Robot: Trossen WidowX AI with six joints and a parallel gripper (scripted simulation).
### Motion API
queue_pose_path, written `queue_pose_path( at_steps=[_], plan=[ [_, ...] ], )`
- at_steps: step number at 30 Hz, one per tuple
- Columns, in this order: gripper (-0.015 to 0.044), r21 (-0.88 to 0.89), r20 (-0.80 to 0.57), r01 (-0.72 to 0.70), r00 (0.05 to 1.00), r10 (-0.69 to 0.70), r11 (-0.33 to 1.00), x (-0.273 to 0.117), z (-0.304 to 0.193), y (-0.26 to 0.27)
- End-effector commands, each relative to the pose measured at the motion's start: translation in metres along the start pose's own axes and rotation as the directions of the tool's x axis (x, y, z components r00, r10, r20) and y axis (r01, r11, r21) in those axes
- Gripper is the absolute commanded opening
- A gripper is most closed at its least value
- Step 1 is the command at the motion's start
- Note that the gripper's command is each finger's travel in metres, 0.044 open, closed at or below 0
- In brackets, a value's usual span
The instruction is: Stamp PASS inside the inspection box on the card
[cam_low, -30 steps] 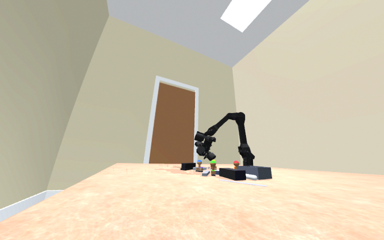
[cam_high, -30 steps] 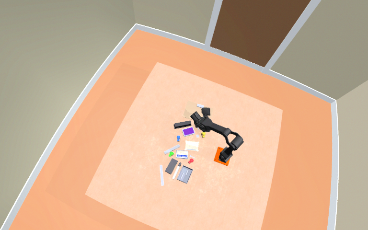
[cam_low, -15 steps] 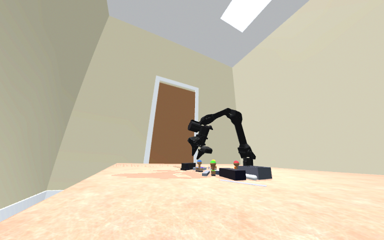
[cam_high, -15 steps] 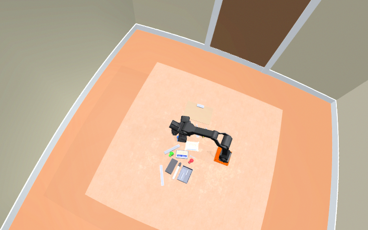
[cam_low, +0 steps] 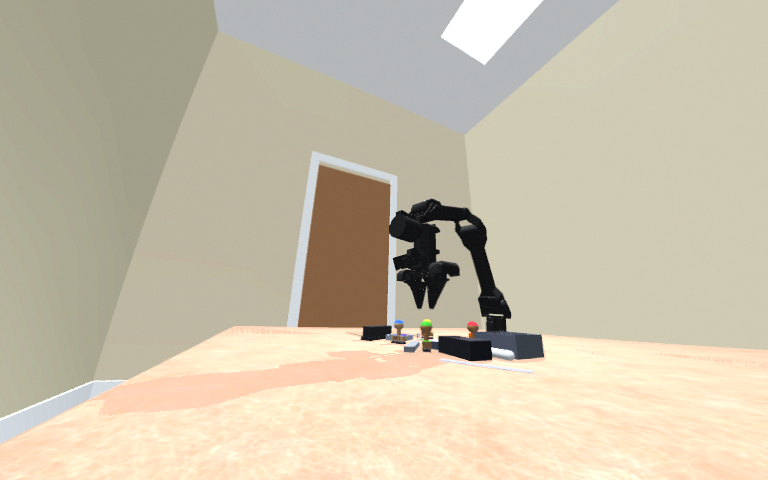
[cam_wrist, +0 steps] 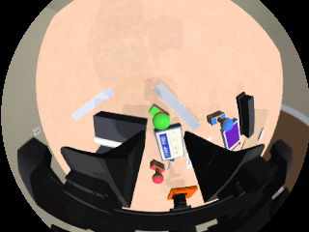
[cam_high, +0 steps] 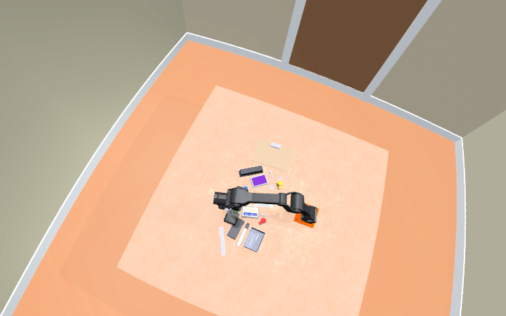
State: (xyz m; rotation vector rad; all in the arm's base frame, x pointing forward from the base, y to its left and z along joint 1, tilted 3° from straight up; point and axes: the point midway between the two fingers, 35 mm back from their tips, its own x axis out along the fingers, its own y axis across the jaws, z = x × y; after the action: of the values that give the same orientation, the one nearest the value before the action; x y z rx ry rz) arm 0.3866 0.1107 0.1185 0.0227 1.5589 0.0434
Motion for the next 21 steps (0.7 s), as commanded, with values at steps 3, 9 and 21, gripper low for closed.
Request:
queue_pose_path(
  at_steps=[3,9,21],
  plan=[
    [0.0222,0.025,-0.006,-0.011,1.000,0.011,1.000,-0.001,0.001,0.000],
    [0.0222,0.025,-0.006,-0.011,1.000,0.011,1.000,0.007,0.001,0.000],
    [0.0222,0.025,-0.006,-0.011,1.000,0.011,1.000,0.027,0.002,0.001]
  ],
)
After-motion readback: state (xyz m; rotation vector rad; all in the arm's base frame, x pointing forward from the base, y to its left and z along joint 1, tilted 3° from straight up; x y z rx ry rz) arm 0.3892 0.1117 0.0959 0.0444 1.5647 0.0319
